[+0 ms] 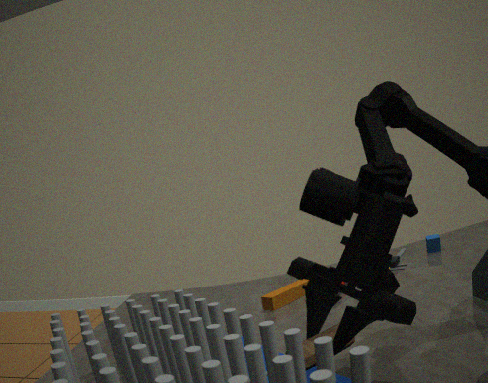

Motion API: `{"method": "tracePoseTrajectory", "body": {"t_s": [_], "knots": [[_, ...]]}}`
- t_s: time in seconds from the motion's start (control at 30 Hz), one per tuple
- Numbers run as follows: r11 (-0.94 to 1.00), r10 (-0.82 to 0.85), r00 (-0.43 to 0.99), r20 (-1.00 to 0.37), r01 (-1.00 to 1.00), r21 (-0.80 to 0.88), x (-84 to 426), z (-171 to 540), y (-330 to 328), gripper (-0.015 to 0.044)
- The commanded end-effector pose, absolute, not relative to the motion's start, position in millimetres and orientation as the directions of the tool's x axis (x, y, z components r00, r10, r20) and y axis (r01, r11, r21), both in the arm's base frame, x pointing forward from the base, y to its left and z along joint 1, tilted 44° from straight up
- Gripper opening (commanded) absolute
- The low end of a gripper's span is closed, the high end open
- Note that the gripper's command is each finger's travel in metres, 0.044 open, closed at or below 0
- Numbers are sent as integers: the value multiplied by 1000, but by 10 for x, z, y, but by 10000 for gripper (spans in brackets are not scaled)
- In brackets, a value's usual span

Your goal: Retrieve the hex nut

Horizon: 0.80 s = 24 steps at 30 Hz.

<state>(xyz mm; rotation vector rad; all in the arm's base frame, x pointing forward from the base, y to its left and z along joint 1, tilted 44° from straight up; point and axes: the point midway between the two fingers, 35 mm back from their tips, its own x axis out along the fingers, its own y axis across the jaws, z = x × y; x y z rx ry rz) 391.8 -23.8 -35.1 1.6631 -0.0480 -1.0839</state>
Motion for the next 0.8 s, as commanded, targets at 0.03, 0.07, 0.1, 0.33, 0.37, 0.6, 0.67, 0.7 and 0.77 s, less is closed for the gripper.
{"method": "tracePoseTrajectory", "body": {"t_s": [0.03, 0.07, 0.1, 0.33, 0.37, 0.6, 0.67, 0.7, 0.77], "knots": [[-405, -528, 583, -617, 466, 787, 3931, -373, -261, 0], [-405, -528, 583, -618, 466, 786, 3931, -380, -266, 0], [-405, -528, 583, -618, 467, 786, 3931, -386, -271, 0], [-404, -526, 582, -620, 470, 785, 3930, -433, -300, 0], [-404, -526, 582, -620, 470, 784, 3930, -440, -305, 0], [-405, -525, 582, -621, 471, 784, 3930, -476, -341, 0], [-405, -525, 582, -621, 471, 784, 3928, -475, -342, 0], [-405, -525, 582, -621, 471, 784, 3926, -474, -343, 0], [-405, -525, 582, -621, 471, 784, 3920, -471, -345, 0]]}}
